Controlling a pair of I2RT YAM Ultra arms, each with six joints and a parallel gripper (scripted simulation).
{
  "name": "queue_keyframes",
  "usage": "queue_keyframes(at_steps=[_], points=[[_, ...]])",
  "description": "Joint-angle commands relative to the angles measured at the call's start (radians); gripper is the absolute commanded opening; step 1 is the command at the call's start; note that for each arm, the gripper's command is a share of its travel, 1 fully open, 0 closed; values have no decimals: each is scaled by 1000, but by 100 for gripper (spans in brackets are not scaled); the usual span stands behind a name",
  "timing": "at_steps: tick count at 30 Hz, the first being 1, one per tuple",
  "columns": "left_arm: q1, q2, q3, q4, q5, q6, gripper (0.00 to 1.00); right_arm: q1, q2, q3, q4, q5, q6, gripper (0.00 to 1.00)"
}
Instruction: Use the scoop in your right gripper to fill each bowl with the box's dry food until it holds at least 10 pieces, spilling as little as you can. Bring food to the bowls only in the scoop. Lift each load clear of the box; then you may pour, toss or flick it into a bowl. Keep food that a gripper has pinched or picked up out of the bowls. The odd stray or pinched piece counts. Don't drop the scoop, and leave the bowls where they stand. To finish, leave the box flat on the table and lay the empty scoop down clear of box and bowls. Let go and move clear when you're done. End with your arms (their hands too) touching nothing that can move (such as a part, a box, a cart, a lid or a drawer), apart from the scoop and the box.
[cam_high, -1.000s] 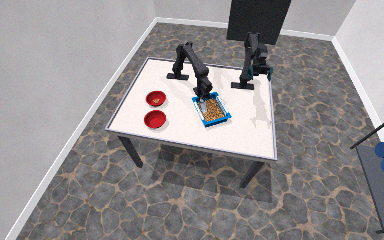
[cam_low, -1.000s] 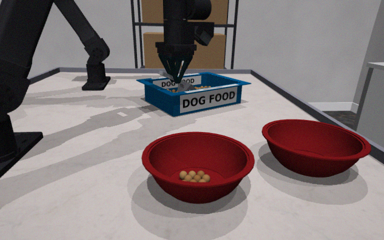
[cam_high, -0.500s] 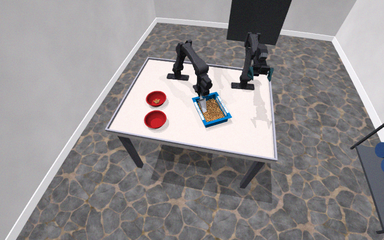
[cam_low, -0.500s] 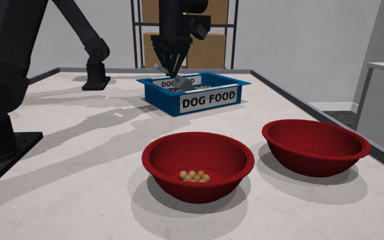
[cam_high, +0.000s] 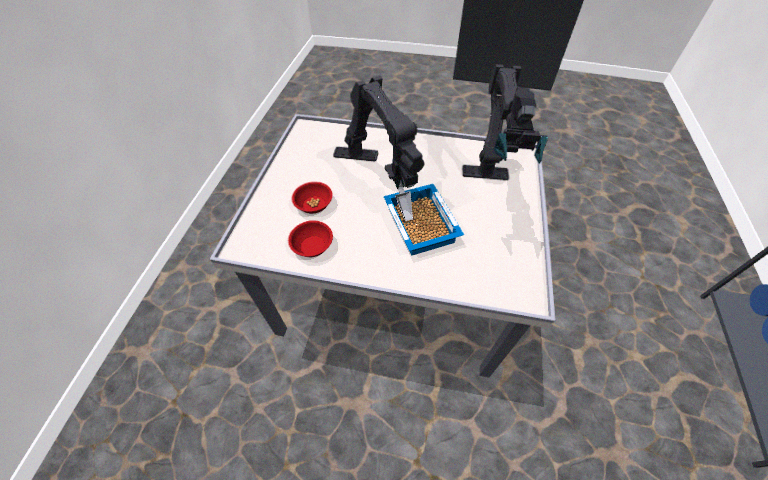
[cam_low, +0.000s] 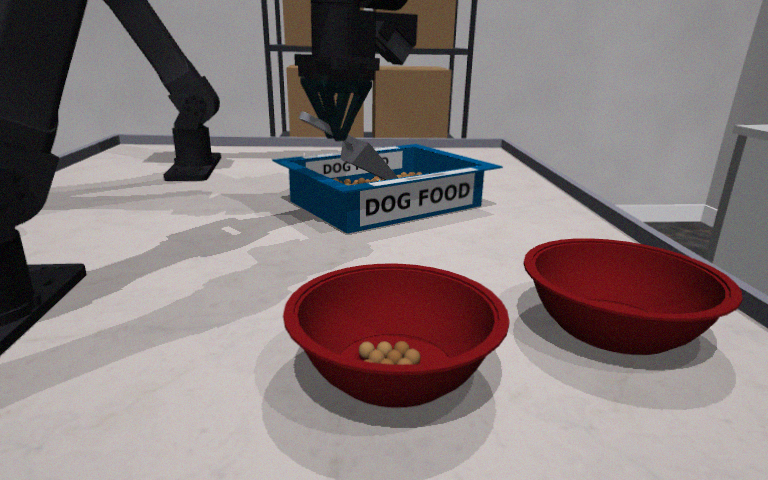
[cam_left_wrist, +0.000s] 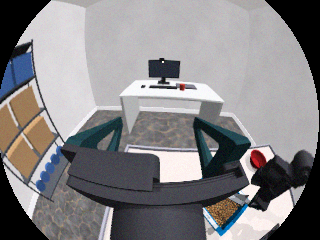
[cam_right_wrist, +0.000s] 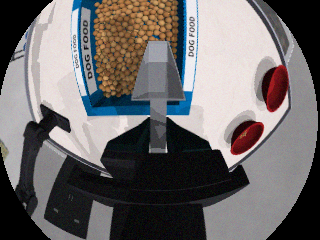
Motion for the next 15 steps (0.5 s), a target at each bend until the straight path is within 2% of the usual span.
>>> queue_keyframes(at_steps=[1,2,8,12,15], points=[[0,-8,13,-2,0,0,100,-3,-24,37,-14,2,2,0],[0,-8,13,-2,0,0,100,18,-48,-45,38,2,8,0],[0,-8,13,-2,0,0,100,6,-65,-74,37,2,9,0],[0,-8,13,-2,0,0,100,23,-104,-151,82,1,15,0],[0,-8,13,-2,0,0,100,-1,-101,-73,54,2,11,0]])
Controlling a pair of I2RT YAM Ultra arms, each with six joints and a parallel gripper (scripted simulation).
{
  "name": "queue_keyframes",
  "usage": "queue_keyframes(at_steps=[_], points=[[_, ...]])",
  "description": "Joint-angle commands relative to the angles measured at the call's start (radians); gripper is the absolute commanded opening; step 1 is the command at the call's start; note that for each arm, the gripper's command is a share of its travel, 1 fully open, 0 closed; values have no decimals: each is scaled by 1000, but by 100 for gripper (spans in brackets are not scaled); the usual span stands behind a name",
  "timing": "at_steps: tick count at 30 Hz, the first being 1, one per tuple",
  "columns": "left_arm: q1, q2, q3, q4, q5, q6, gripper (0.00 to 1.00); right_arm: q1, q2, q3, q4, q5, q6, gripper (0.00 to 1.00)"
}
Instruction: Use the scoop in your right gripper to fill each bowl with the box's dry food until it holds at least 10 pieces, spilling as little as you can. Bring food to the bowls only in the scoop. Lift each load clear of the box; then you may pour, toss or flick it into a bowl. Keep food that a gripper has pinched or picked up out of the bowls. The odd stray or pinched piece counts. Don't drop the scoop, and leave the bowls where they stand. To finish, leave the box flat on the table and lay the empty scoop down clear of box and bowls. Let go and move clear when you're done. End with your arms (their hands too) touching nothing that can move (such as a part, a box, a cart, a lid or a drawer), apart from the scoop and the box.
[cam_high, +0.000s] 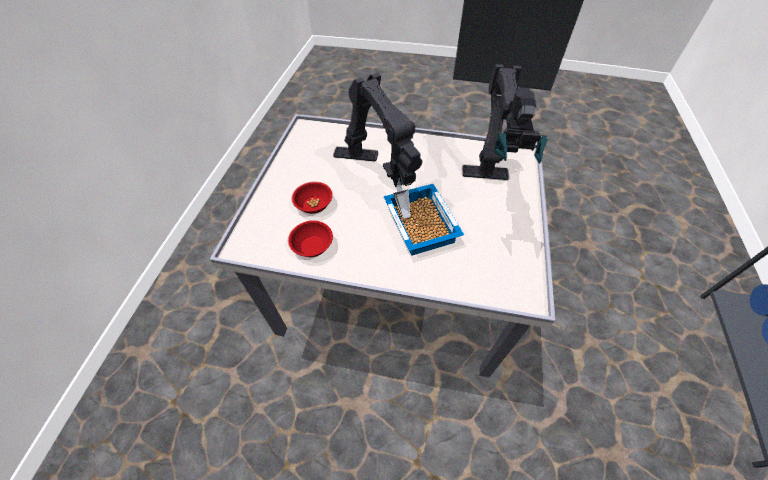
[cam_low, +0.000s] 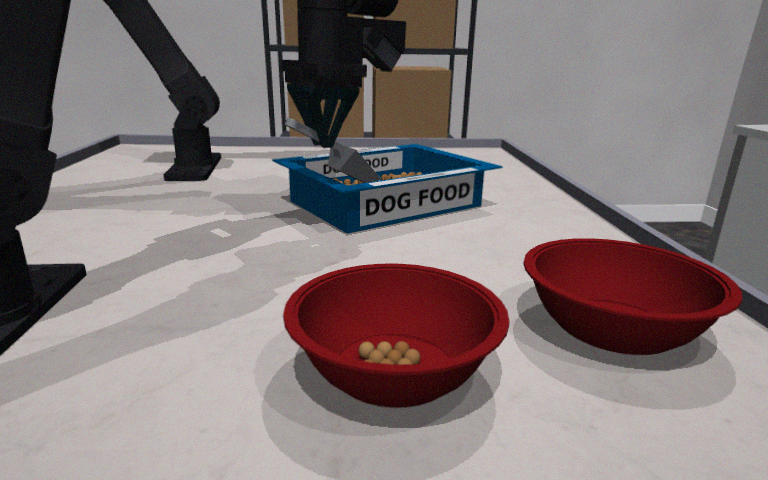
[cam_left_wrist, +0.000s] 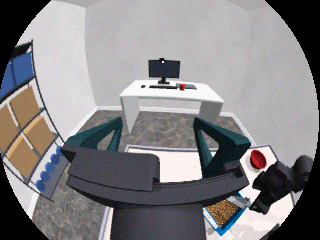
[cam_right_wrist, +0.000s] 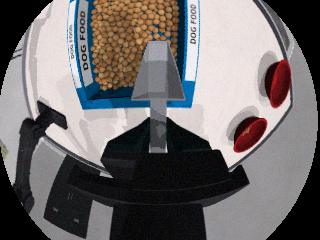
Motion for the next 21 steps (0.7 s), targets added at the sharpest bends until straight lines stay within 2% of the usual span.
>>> queue_keyframes(at_steps=[1,10,11,19,20,21], points=[[0,-8,13,-2,0,0,100,-8,-32,38,20,2,5,0],[0,-8,13,-2,0,0,100,-10,12,43,31,2,-1,0],[0,-8,13,-2,0,0,100,-6,-8,-20,47,1,-5,0],[0,-8,13,-2,0,0,100,-12,32,-19,80,-1,-8,0],[0,-8,13,-2,0,0,100,-17,23,-49,84,-1,-8,0],[0,-8,13,-2,0,0,100,-20,36,-21,86,-1,-8,0]])
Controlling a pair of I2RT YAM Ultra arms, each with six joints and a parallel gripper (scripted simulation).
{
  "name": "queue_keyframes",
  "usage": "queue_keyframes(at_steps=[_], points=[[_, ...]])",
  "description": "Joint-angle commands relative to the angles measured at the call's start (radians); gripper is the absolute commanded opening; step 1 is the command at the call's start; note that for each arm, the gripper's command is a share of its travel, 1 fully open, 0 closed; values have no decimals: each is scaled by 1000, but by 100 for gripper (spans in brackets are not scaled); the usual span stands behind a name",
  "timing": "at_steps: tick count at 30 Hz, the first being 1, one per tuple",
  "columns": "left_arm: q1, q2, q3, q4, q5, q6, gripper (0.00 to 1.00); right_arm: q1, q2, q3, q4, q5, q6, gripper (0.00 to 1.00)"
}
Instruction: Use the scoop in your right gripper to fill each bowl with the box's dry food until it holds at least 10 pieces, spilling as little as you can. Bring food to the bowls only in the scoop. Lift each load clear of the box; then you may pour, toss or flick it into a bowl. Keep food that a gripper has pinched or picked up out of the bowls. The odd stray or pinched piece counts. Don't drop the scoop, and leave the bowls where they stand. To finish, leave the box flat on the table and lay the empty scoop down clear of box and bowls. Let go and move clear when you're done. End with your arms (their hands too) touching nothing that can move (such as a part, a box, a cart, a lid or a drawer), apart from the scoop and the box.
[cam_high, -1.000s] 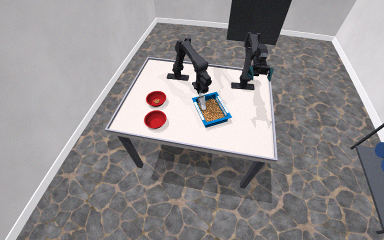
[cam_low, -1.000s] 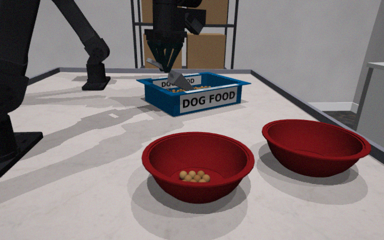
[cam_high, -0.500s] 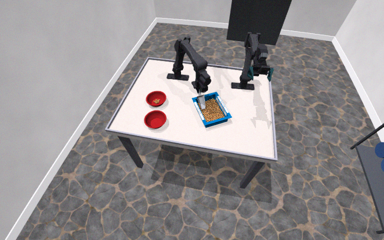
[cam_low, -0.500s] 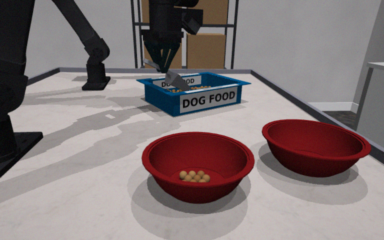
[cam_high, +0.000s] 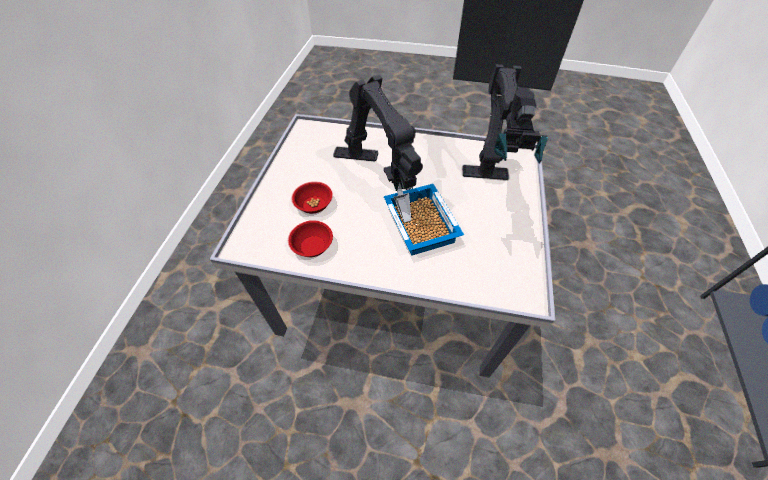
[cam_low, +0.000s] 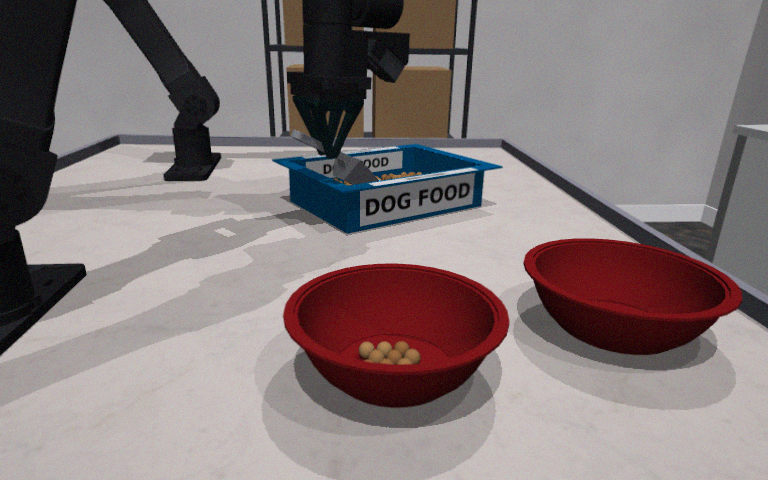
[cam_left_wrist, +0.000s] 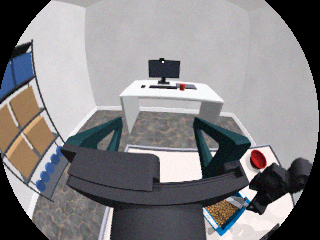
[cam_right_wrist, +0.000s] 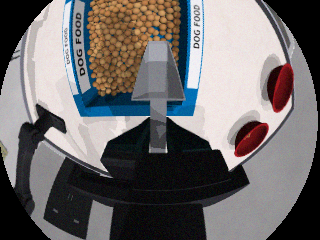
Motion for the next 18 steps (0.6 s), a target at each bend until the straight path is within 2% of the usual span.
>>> queue_keyframes(at_steps=[1,6,7,8,18], points=[[0,-8,13,-2,0,0,100,-9,-23,31,23,1,-2,0],[0,-8,13,-2,0,0,100,-4,-21,42,23,0,-2,0],[0,-8,13,-2,0,0,100,-2,-11,6,16,0,-2,0],[0,-8,13,-2,0,0,100,-18,21,47,26,0,-7,0],[0,-8,13,-2,0,0,100,-10,52,78,-2,-2,-12,0]])
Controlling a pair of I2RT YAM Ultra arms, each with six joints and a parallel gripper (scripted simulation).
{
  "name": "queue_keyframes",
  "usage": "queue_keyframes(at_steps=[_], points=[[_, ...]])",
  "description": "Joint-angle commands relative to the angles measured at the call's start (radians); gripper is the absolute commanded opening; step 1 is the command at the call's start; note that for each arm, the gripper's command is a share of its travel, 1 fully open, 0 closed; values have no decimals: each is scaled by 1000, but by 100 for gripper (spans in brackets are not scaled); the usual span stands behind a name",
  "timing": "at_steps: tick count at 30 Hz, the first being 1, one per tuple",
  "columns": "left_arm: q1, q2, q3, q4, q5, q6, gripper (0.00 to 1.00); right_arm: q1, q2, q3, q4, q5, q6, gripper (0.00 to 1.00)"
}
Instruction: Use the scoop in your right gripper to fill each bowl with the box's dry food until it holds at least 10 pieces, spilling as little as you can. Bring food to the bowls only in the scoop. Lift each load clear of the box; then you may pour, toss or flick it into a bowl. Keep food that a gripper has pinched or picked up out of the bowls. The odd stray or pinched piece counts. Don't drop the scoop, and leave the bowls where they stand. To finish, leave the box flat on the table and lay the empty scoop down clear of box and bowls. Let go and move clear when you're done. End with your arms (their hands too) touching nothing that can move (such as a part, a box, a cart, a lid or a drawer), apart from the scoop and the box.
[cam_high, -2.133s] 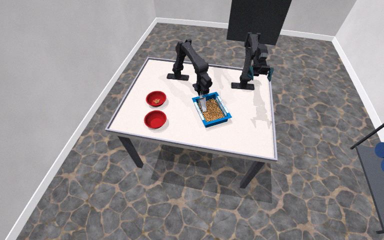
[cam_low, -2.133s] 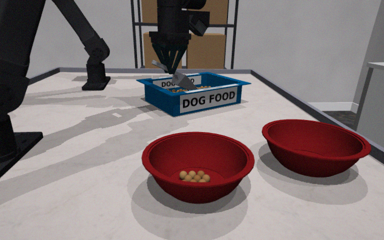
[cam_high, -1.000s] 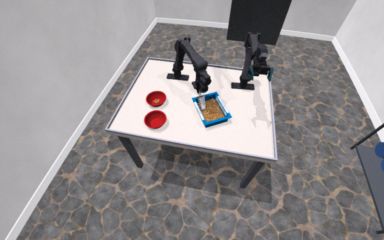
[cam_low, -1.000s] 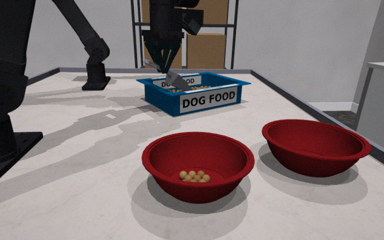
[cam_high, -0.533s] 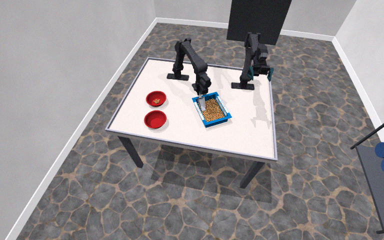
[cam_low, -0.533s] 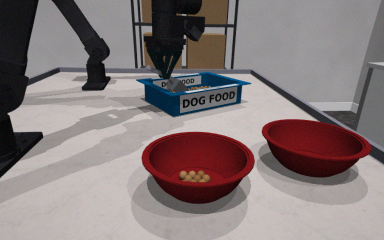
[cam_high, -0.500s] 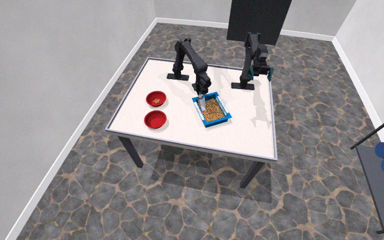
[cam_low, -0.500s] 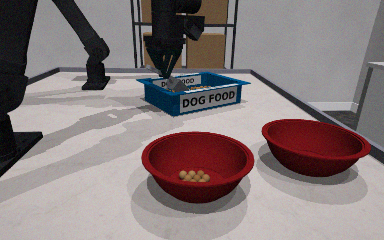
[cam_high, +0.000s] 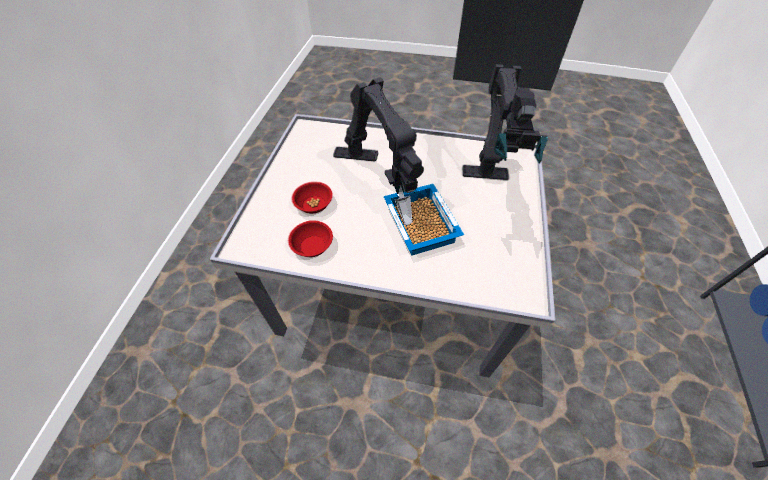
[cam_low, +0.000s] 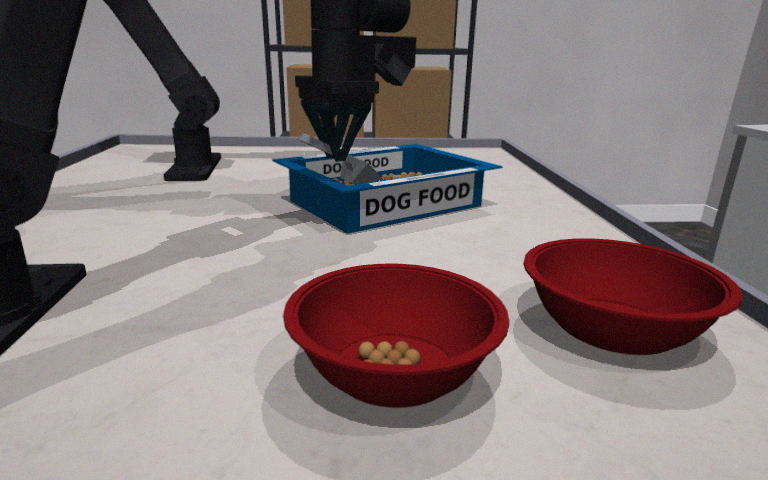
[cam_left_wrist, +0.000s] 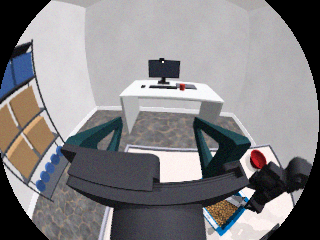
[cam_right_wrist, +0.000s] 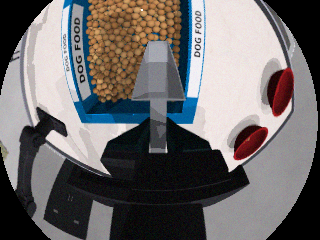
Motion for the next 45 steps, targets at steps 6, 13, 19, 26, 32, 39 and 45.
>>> queue_keyframes(at_steps=[6,13,19,26,32,39,45], points=[[0,-8,13,-2,0,0,100,-8,27,56,-10,2,-8,0],[0,-8,13,-2,0,0,100,-22,61,86,-23,-6,-11,0],[0,-8,13,-2,0,0,100,-11,14,89,-5,2,-7,0],[0,-8,13,-2,0,0,100,9,0,107,-52,1,0,0],[0,-8,13,-2,0,0,100,12,-15,123,-99,0,3,0],[0,-8,13,-2,0,0,100,13,-24,142,-111,1,4,0],[0,-8,13,-2,0,0,100,7,-28,94,-78,1,4,0]])
